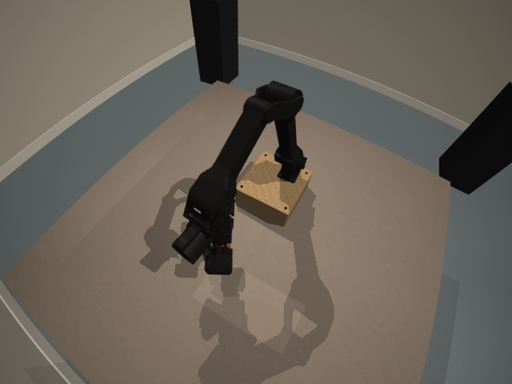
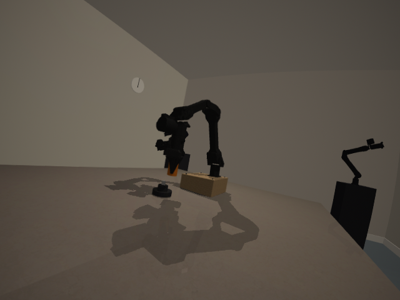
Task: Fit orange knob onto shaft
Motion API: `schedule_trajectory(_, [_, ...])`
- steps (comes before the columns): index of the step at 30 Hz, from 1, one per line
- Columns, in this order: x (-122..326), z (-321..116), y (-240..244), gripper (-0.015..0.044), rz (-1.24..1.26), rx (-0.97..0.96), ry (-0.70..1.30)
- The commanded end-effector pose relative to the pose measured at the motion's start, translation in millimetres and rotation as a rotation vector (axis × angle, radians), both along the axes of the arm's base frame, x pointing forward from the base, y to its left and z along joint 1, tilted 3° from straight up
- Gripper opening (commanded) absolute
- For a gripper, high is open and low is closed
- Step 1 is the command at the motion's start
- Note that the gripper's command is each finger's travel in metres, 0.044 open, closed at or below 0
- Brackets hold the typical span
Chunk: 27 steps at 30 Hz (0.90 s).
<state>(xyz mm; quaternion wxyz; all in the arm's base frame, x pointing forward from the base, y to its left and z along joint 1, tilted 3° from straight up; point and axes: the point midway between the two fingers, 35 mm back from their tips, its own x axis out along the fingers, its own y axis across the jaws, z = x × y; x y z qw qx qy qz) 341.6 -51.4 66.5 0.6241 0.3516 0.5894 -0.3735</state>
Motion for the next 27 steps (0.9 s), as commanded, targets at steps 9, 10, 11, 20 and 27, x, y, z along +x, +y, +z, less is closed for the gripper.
schedule_trajectory(9, [-4.2,-7.3,-37.4,0.0,0.005,-0.009,0.0])
schedule_trajectory(10, [-4.7,-7.8,-40.1,0.0,0.005,-0.01,0.0])
schedule_trajectory(11, [-5.0,-8.1,-41.7,0.0,0.006,-0.01,0.0])
schedule_trajectory(20, [-4.8,-8.2,-42.9,0.0,-0.14,-0.006,-0.008])
schedule_trajectory(27, [-4.0,-8.1,-43.4,0.0,-0.357,-0.001,-0.02])
